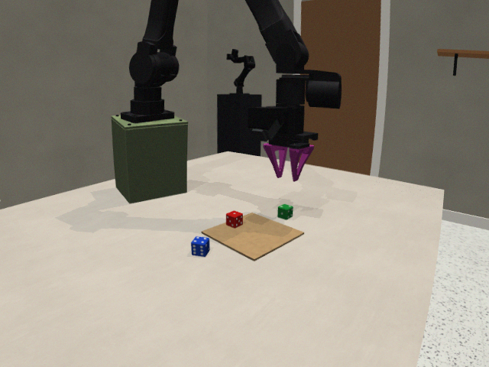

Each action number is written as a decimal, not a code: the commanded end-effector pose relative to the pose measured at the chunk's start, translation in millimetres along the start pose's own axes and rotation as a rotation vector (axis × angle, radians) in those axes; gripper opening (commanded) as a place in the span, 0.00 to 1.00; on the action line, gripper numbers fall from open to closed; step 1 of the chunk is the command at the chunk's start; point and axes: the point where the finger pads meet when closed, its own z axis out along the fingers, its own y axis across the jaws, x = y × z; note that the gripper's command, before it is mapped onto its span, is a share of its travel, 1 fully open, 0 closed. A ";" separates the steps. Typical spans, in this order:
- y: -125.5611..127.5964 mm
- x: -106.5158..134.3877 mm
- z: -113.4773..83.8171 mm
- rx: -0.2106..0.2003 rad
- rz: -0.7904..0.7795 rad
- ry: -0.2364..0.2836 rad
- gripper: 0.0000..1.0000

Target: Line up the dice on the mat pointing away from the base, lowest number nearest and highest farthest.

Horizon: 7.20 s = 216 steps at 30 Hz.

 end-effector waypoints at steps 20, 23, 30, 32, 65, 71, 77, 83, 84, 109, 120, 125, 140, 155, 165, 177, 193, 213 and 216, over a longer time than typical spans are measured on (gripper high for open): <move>12.9 -1.7 6.6 -0.022 0.017 -0.001 0.39; 12.2 -1.7 10.3 -0.021 0.015 -0.001 0.39; 12.4 -1.5 20.5 -0.021 0.010 -0.001 0.39; 13.0 -1.9 23.6 -0.022 0.009 -0.001 0.39; 12.6 -1.4 52.0 -0.020 0.007 -0.001 0.39; 14.2 -1.0 50.2 -0.025 0.007 0.000 0.39; 14.0 -1.1 50.2 -0.025 0.007 0.000 0.39; 14.0 -1.1 50.2 -0.025 0.007 0.000 0.39; 14.0 -1.1 50.2 -0.025 0.007 0.000 0.39; 15.3 -1.6 50.2 -0.025 0.007 0.000 0.39; 12.6 -2.4 51.7 -0.015 0.006 -0.002 0.39; 12.5 -2.3 51.7 -0.015 0.006 -0.002 0.39; 12.5 -2.3 51.7 -0.015 0.006 -0.002 0.39; 12.5 -2.3 51.7 -0.015 0.006 -0.002 0.39; 9.9 -2.4 51.5 -0.015 0.006 -0.002 0.39; 9.2 -2.5 51.4 -0.015 0.006 -0.002 0.39; 9.2 -2.5 51.4 -0.015 0.006 -0.002 0.39; 7.8 -2.6 51.3 -0.015 0.006 -0.002 0.39; 6.6 -2.7 51.3 -0.014 0.005 -0.002 0.39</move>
